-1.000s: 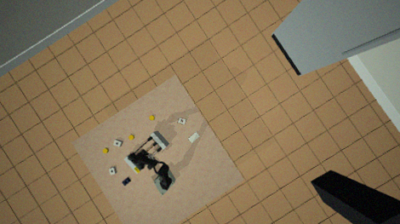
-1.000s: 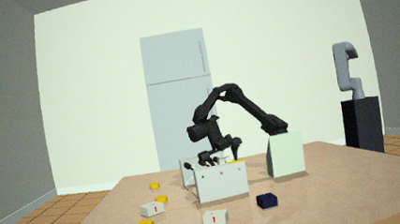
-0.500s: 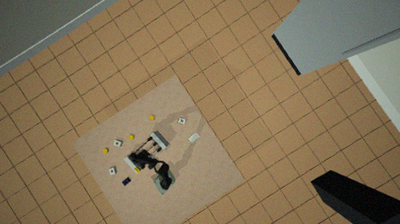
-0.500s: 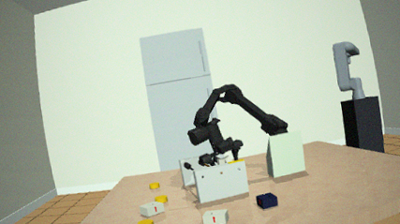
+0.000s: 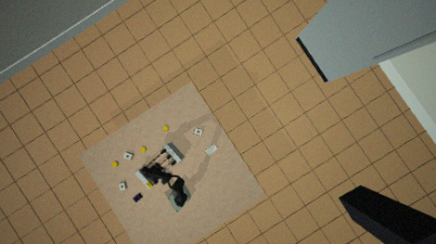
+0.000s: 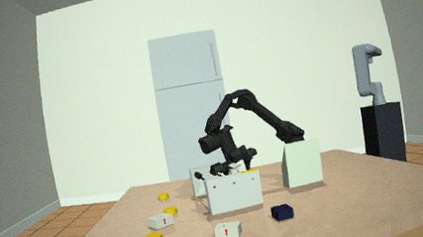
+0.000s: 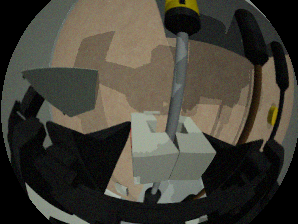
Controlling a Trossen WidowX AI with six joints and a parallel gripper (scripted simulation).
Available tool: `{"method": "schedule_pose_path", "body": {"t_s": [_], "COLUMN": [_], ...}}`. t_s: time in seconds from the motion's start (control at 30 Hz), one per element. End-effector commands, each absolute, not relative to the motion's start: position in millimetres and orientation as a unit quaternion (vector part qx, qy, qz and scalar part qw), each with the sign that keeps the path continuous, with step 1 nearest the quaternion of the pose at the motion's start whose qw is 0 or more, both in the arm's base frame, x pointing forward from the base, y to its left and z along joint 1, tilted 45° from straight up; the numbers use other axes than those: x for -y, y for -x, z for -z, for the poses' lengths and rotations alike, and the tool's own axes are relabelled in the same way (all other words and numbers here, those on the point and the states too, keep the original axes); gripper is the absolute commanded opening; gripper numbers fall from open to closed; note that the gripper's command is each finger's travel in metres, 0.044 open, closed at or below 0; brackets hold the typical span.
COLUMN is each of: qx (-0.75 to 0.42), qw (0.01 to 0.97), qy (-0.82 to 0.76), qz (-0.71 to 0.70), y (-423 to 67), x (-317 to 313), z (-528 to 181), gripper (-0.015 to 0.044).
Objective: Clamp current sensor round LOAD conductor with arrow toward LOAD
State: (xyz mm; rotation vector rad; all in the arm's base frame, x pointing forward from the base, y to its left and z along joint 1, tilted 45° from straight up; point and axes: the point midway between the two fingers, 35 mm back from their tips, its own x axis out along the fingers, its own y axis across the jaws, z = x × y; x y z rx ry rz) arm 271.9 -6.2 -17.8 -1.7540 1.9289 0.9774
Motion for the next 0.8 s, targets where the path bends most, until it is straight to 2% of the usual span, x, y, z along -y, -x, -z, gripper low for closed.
{"method": "schedule_pose_path", "body": {"t_s": [0.0, 0.37, 0.77], "qx": [-0.681, -0.681, -0.681], "qw": [0.178, 0.178, 0.178], "qy": [0.620, 0.620, 0.620], "qz": [-0.346, -0.346, -0.346], "y": [-271.9, -271.9, -271.9], "x": [5.6, 5.6, 5.6], "z": [17.3, 17.3, 17.3], "gripper": [0.0287, 0.0000, 0.0000]}}
